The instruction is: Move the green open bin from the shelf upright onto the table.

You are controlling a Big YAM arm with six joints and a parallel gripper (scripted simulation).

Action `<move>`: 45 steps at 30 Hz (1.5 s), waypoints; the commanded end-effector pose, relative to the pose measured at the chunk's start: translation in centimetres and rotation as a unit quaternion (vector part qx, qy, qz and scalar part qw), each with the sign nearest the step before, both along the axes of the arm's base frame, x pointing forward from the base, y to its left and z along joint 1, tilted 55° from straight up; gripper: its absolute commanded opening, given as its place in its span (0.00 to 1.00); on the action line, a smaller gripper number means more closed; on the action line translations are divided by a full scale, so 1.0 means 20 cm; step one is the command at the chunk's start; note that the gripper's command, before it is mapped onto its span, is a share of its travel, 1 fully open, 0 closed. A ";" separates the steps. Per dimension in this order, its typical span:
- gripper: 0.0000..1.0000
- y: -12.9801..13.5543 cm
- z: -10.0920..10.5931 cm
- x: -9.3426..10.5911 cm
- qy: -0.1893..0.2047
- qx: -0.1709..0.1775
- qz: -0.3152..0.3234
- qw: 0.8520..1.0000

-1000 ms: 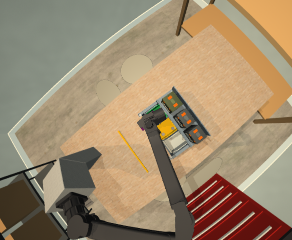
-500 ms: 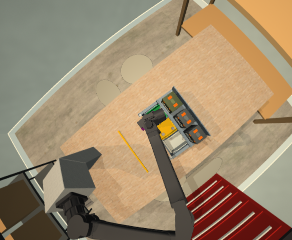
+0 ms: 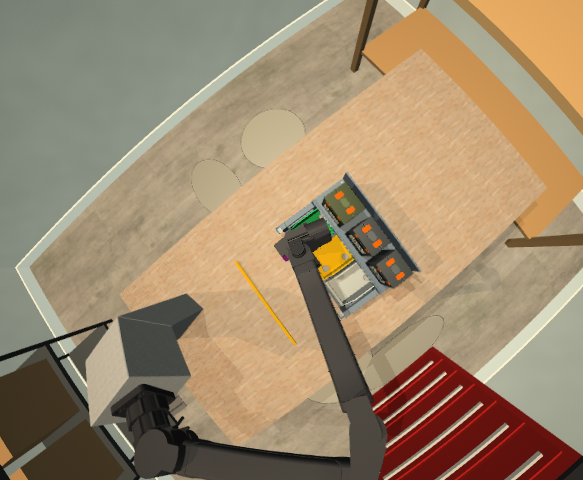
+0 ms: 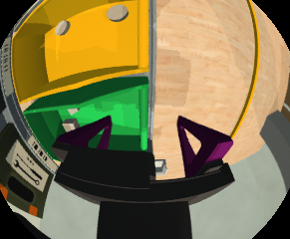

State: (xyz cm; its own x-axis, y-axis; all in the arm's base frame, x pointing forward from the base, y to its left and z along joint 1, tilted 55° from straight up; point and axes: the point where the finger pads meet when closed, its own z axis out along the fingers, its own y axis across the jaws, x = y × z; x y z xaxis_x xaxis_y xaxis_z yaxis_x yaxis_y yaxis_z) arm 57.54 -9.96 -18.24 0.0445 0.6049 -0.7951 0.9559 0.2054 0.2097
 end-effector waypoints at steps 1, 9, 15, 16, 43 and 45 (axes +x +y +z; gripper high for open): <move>0.90 0.02 -0.03 0.02 0.004 -0.001 0.010 1.000; 0.90 -0.04 -0.05 0.01 0.004 -0.001 0.002 1.000; 0.90 -0.04 -0.05 0.01 0.006 -0.001 0.003 1.000; 0.90 -0.04 -0.05 0.01 0.006 -0.001 0.002 1.000; 0.90 -0.04 -0.05 0.01 0.005 -0.001 0.003 1.000; 0.90 -0.04 -0.05 0.01 0.005 -0.001 0.003 1.000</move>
